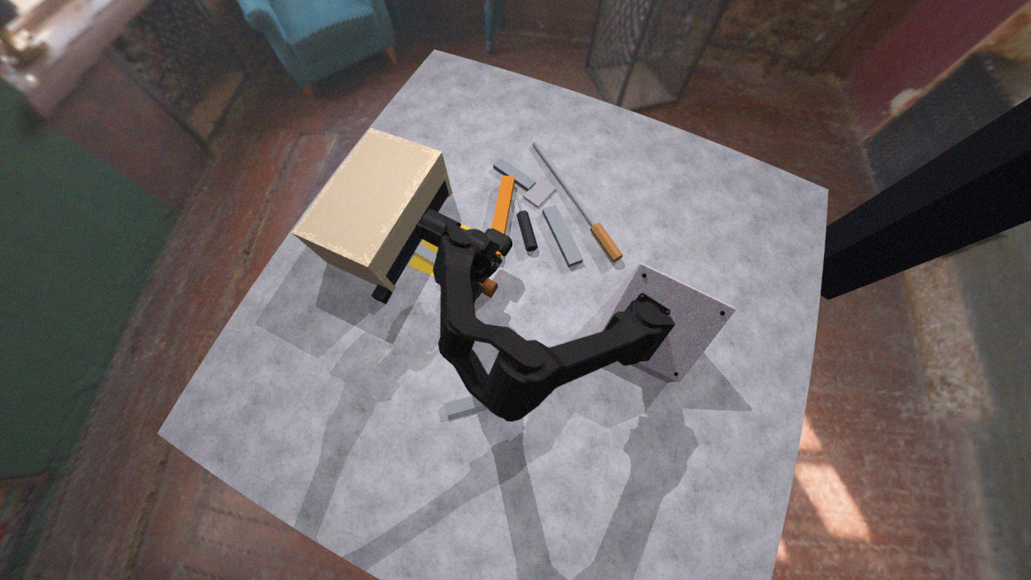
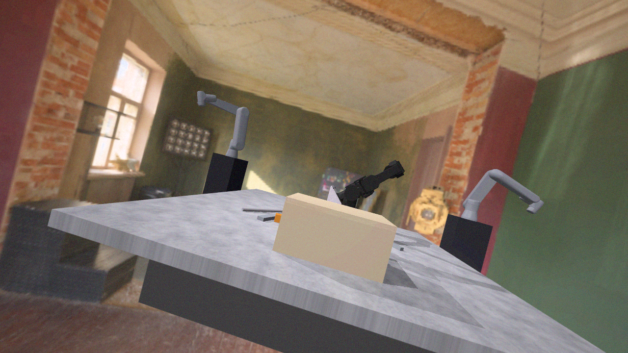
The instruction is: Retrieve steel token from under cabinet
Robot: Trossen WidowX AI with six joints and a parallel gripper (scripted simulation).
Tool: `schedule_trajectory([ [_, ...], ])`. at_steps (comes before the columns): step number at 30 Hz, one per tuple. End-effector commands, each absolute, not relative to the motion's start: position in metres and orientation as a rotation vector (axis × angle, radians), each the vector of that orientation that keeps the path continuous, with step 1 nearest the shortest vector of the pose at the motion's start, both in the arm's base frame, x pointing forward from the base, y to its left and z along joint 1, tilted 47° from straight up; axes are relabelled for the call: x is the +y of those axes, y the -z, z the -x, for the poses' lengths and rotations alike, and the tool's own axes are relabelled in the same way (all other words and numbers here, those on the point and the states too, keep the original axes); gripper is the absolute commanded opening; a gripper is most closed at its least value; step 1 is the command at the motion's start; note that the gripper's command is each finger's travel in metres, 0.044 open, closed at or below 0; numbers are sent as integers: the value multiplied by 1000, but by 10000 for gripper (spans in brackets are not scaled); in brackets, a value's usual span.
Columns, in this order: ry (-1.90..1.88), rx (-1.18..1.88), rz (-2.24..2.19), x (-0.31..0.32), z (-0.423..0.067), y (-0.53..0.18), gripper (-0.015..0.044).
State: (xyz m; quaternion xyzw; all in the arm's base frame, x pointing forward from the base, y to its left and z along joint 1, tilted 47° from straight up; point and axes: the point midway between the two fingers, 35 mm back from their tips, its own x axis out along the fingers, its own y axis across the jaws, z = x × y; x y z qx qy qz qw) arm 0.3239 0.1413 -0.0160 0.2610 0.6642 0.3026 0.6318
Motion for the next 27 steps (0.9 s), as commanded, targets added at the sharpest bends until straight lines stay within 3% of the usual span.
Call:
schedule_trajectory([
  [1, -688, 1529, -601, 141, -316, 16, 0],
  [27, -687, 1531, -602, 140, -289, 16, 0],
])
